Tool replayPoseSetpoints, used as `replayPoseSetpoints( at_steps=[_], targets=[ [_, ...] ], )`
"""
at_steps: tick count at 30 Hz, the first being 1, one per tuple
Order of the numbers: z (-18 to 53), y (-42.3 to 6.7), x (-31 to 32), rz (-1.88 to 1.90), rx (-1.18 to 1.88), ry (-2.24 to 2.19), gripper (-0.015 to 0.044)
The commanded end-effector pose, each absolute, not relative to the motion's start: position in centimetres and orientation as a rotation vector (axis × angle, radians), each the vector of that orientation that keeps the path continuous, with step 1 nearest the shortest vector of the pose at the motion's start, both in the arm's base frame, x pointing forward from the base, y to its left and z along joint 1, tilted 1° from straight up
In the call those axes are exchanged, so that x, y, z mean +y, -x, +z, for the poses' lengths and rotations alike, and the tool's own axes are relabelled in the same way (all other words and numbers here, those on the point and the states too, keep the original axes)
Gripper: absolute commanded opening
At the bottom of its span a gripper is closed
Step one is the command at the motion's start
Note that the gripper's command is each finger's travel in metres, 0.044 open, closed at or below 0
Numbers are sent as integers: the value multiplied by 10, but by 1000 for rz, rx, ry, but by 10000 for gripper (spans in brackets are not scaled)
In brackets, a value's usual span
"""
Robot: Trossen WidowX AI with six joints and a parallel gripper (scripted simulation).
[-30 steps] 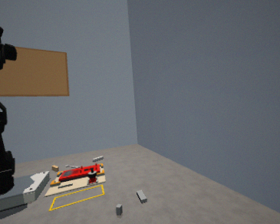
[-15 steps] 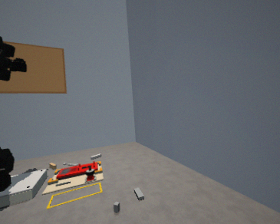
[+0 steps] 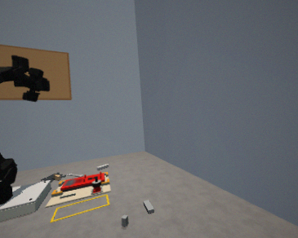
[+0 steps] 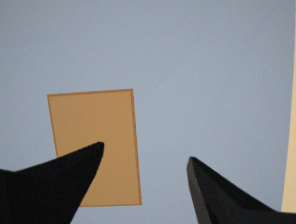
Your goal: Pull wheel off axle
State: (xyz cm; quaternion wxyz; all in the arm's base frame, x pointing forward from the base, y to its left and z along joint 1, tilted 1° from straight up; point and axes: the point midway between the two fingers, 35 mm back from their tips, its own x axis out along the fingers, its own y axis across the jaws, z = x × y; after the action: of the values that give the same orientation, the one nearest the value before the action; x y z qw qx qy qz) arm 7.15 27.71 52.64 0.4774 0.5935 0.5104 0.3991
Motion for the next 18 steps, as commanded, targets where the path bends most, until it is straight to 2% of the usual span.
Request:
replayPoseSetpoints(
  at_steps=[1,18],
  targets=[
    [501,-104,289,836,1209,-1431,300],
    [392,-240,274,250,1101,-1401,300]
  ],
)
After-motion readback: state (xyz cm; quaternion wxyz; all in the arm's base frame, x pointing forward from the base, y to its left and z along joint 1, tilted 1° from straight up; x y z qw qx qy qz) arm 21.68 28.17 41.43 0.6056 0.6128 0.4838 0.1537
